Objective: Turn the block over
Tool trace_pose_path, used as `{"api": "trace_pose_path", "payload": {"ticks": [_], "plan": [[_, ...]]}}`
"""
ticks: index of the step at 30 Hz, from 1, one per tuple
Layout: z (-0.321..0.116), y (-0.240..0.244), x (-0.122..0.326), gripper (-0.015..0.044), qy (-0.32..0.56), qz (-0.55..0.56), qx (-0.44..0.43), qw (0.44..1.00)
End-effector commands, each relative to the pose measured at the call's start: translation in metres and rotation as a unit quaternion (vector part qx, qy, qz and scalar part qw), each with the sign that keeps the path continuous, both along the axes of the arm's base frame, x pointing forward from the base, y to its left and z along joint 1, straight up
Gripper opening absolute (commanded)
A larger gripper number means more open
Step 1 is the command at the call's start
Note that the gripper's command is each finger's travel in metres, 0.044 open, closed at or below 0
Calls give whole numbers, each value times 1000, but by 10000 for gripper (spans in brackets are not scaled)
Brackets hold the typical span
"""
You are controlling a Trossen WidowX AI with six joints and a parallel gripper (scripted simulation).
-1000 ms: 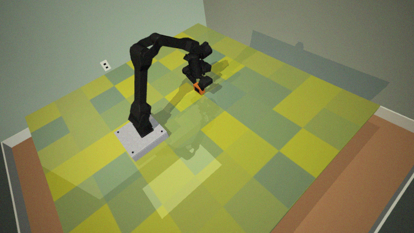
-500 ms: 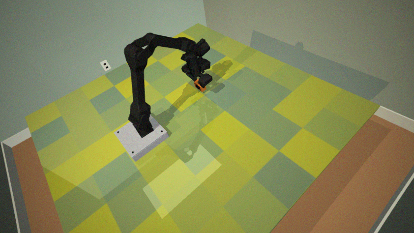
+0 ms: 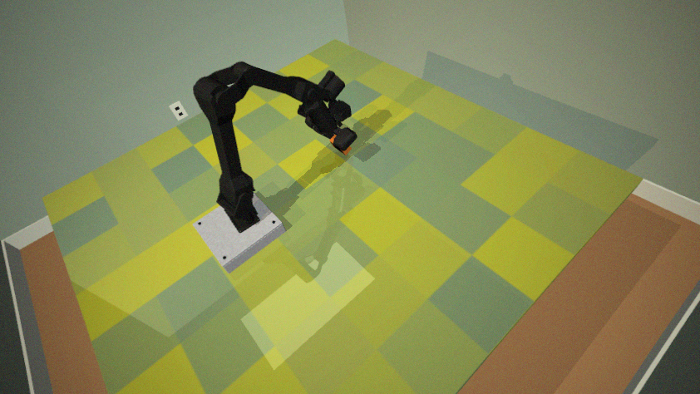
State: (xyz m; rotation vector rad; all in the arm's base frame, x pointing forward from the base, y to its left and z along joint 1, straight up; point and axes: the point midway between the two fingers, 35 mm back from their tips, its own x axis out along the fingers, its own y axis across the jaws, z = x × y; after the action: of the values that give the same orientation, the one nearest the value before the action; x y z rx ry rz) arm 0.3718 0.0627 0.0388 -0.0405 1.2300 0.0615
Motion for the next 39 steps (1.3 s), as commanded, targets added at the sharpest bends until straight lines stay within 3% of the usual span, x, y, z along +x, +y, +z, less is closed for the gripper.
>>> {"api": "trace_pose_path", "payload": {"ticks": [1, 18, 39], "plan": [[1, -1, -1, 0, -36, -1, 1, 999], [2, -2, -8, 0, -122, -3, 8, 992], [-36, 2, 9, 0, -265, 0, 16, 964]]}}
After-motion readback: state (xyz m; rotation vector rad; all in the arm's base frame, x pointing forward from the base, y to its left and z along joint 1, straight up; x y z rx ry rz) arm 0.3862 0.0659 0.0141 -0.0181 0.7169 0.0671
